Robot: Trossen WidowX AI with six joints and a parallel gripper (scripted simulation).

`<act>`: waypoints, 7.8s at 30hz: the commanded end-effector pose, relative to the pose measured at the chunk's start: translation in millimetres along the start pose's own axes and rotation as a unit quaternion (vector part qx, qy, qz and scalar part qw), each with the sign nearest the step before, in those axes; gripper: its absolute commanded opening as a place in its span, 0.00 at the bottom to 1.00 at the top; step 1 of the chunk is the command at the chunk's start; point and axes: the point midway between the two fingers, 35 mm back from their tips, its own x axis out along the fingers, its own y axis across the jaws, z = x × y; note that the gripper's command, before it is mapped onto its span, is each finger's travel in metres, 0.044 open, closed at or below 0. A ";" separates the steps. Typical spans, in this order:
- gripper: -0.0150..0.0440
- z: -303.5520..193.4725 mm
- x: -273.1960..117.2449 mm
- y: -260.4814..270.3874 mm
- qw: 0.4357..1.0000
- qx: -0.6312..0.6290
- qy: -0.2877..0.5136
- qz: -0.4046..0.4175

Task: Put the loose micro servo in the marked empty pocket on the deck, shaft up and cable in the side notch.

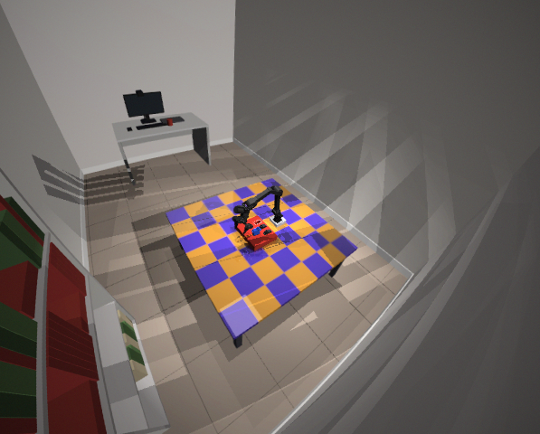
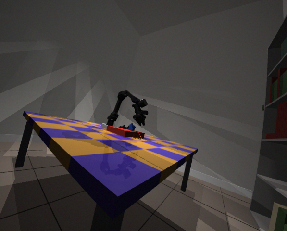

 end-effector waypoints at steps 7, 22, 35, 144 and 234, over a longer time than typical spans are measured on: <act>1.00 -38.8 -24.8 40.8 0.986 0.105 0.128 -0.026; 1.00 -79.3 -63.7 70.7 0.949 0.181 0.242 -0.091; 1.00 -91.8 -40.4 68.6 0.949 0.181 0.242 -0.091; 0.25 -116.7 -77.3 -31.7 0.844 0.469 0.200 -0.168; 0.25 -165.8 -103.7 -18.0 -0.108 0.958 -0.078 -0.252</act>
